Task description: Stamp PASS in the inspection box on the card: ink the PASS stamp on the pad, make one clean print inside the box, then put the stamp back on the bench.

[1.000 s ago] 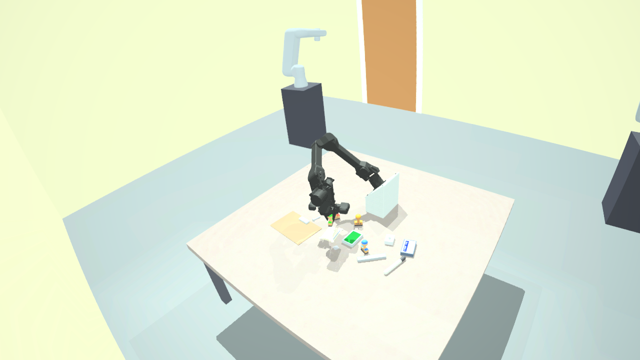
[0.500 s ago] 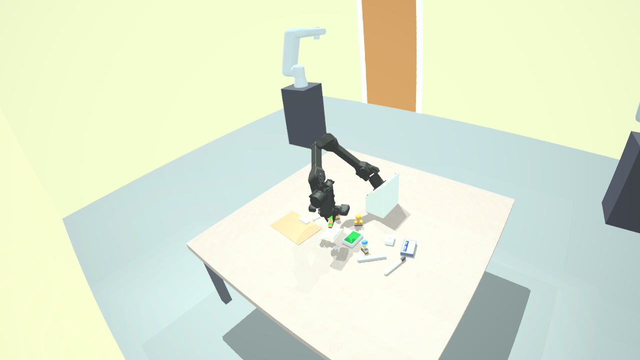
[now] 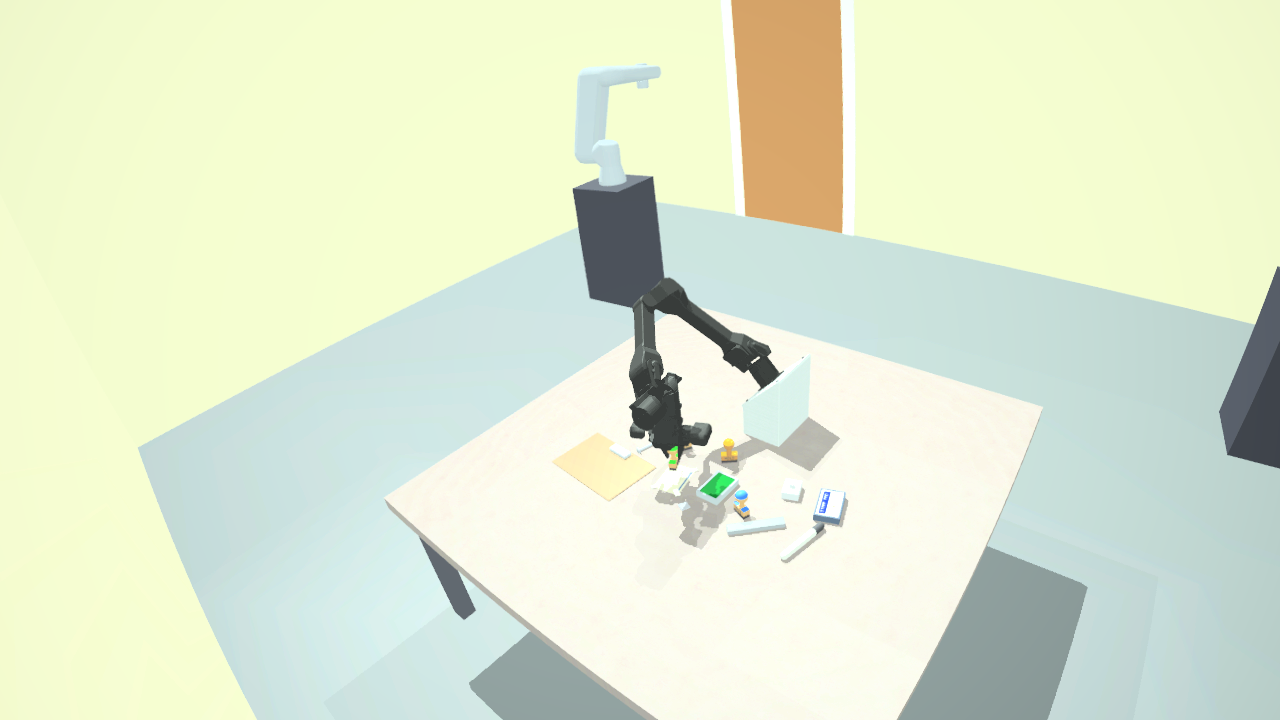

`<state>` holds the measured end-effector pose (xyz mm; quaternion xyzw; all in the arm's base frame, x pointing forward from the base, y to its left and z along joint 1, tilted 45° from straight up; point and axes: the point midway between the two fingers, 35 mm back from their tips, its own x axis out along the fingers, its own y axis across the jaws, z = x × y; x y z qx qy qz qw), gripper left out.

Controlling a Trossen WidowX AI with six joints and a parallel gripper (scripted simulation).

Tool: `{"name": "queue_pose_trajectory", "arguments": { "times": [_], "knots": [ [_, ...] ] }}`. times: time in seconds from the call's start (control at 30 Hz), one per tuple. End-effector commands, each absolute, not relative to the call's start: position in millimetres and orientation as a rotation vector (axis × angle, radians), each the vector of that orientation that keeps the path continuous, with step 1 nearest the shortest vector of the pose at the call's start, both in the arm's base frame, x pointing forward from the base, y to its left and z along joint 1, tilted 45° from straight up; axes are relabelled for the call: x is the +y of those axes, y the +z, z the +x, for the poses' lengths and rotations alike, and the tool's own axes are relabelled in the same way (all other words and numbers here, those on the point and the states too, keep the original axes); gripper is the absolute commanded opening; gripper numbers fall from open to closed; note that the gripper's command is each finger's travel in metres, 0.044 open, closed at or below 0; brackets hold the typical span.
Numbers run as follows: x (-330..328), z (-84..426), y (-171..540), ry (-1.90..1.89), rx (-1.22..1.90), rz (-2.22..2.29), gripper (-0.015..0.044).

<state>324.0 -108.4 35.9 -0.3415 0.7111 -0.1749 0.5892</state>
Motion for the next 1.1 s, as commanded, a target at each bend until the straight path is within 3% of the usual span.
{"name": "queue_pose_trajectory", "arguments": {
  "times": [0.0, 1.07],
  "knots": [
    [-110.5, 323.8, 33.6, -0.403, 1.658, -0.804, 0.0000],
    [-125.7, 321.3, 19.1, -0.402, 1.654, -0.806, 0.0000]
  ]
}}
